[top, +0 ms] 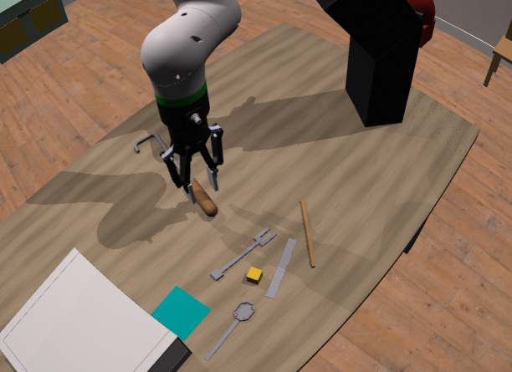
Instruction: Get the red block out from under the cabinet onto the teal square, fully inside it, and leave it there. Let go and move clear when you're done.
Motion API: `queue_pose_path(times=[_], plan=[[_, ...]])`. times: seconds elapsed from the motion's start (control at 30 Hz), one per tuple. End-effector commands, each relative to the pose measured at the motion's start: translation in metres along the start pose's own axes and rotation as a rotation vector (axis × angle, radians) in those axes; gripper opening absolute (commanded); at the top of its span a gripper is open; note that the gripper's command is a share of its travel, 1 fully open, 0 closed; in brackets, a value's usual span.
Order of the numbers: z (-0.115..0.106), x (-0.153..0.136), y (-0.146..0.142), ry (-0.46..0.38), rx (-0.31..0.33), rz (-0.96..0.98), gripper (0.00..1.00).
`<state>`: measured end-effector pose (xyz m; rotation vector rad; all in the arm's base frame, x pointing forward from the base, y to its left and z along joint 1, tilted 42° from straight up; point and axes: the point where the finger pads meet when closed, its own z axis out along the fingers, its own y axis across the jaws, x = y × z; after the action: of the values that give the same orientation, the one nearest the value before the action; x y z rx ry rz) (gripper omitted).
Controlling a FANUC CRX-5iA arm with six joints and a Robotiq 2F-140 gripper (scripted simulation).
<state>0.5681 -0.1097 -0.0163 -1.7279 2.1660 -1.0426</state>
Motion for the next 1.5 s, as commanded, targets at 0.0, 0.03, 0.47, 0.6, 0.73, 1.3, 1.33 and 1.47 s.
queue_pose_path(times=[0.0, 0.03, 0.47, 0.6, 0.73, 1.3, 1.33, 1.47], plan=[[0.000, 0.000, 0.000, 0.000, 0.000, 0.000, 0.33], [0.000, 0.000, 0.000, 0.000, 0.000, 0.000, 0.33], [0.000, 0.000, 0.000, 0.000, 0.000, 0.000, 0.33], [0.000, 0.000, 0.000, 0.000, 0.000, 0.000, 0.33], [0.000, 0.000, 0.000, 0.000, 0.000, 0.000, 0.33], [0.009, 0.000, 0.000, 0.000, 0.000, 0.000, 0.33], [0.010, 0.000, 0.000, 0.000, 0.000, 0.000, 0.33], [0.016, 0.000, 0.000, 0.000, 0.000, 0.000, 0.33]])
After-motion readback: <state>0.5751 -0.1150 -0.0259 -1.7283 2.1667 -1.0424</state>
